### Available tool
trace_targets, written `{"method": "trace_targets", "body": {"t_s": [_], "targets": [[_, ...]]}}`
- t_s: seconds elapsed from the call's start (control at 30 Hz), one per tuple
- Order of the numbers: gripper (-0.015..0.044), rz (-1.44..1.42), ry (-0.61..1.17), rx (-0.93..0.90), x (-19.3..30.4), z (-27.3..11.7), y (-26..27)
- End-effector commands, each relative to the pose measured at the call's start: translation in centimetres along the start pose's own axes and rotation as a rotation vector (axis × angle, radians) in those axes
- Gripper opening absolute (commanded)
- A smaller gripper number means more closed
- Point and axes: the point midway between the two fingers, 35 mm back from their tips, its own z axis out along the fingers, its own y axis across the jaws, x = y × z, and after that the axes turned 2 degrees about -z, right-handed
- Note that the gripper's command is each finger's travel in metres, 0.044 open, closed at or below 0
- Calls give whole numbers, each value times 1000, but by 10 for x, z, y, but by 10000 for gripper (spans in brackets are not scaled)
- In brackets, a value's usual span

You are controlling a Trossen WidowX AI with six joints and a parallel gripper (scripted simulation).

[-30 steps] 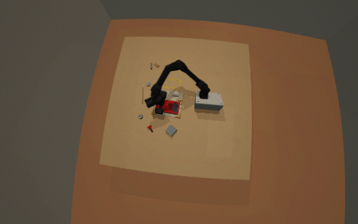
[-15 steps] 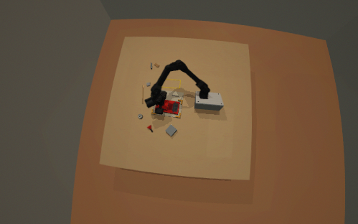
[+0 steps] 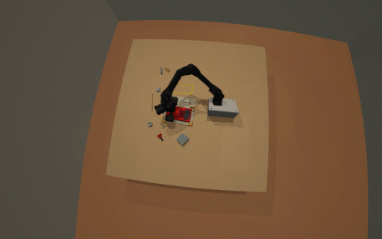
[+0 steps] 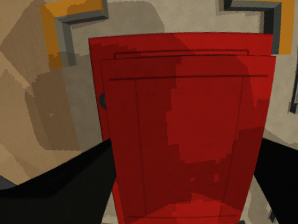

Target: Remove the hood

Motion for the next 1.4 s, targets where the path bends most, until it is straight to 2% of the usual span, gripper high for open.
{"method": "trace_targets", "body": {"t_s": [0.0, 0.83, 1.2, 1.37], "targets": [[0, 7, 1, -4, -1, -3, 0], [0, 6, 1, -4, -1, -20, 0], [0, 6, 1, -5, -1, -65, 1], [0, -5, -3, -3, -2, -57, -5]]}}
